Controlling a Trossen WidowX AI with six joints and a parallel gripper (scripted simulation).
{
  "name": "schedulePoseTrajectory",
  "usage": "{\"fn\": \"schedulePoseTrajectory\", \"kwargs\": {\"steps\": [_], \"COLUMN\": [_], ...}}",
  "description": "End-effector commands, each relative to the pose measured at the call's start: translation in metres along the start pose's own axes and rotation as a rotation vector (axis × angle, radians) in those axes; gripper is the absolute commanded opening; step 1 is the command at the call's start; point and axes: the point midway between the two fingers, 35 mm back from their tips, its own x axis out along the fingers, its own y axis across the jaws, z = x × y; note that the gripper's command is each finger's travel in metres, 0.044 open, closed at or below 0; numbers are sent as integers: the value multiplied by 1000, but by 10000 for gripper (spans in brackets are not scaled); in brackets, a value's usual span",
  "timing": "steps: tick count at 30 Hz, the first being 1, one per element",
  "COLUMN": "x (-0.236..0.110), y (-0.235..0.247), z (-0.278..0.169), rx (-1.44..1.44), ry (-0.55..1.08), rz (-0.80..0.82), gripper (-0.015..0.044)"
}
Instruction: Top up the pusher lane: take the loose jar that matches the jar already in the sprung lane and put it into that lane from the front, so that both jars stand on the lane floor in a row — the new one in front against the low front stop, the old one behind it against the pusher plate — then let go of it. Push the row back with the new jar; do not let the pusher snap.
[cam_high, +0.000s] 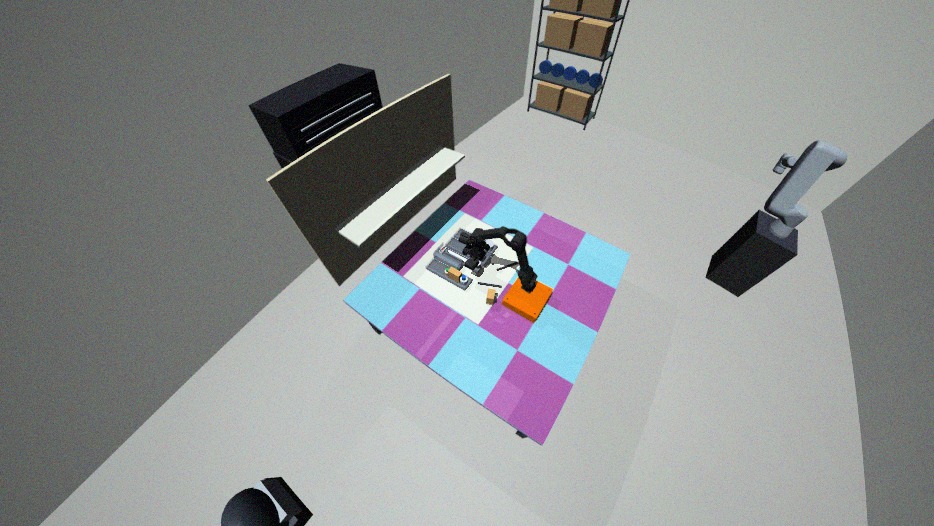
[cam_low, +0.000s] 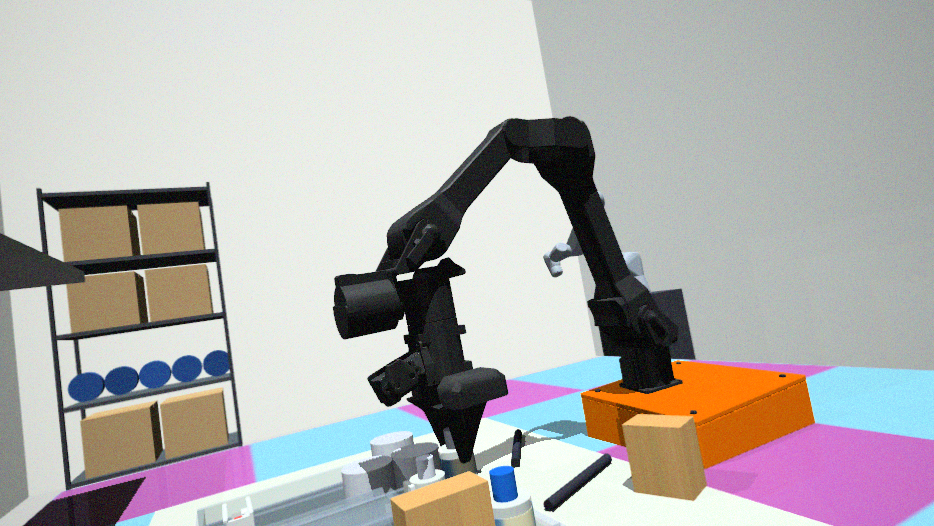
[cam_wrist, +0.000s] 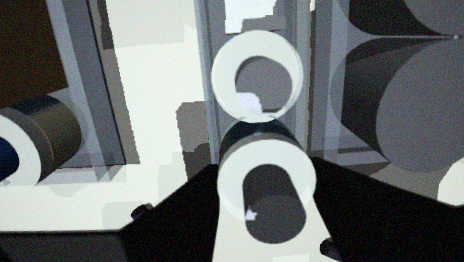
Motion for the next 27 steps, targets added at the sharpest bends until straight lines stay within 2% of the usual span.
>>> {"fn": "schedulePoseTrajectory", "kwargs": {"steps": [1, 27], "x": [-4, -5], "y": [1, 2], "z": [9, 14], "rx": [1, 1], "ry": [-27, -27], "rz": [6, 6], "gripper": [0, 0]}}
